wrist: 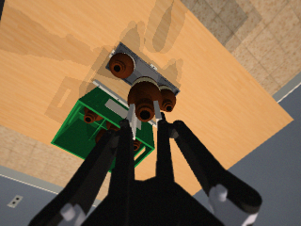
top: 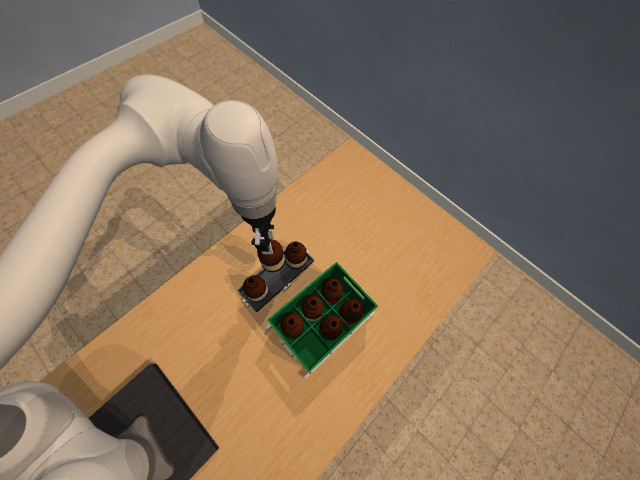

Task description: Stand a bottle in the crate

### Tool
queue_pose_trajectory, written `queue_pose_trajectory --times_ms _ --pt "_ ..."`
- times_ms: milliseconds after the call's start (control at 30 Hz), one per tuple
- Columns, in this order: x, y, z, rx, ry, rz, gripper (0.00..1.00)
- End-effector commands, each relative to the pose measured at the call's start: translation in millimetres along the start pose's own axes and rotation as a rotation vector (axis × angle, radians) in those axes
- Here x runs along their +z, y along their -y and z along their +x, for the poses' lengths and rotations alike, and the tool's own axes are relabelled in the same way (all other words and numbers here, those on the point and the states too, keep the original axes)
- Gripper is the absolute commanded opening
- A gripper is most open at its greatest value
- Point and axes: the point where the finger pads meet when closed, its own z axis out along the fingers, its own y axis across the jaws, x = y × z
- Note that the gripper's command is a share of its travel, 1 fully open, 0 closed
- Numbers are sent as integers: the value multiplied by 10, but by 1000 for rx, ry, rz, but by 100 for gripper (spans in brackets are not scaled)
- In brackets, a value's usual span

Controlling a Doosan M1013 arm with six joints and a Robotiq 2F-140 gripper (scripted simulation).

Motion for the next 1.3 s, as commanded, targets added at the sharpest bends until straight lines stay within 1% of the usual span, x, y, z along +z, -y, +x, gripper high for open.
queue_pose_trajectory --times_ms 0,500,1267 --pt "-1 0 0 0 0 0 0" --pt "-15 0 0 0 0 0 0" --pt "-208 1 0 0 0 0 0"
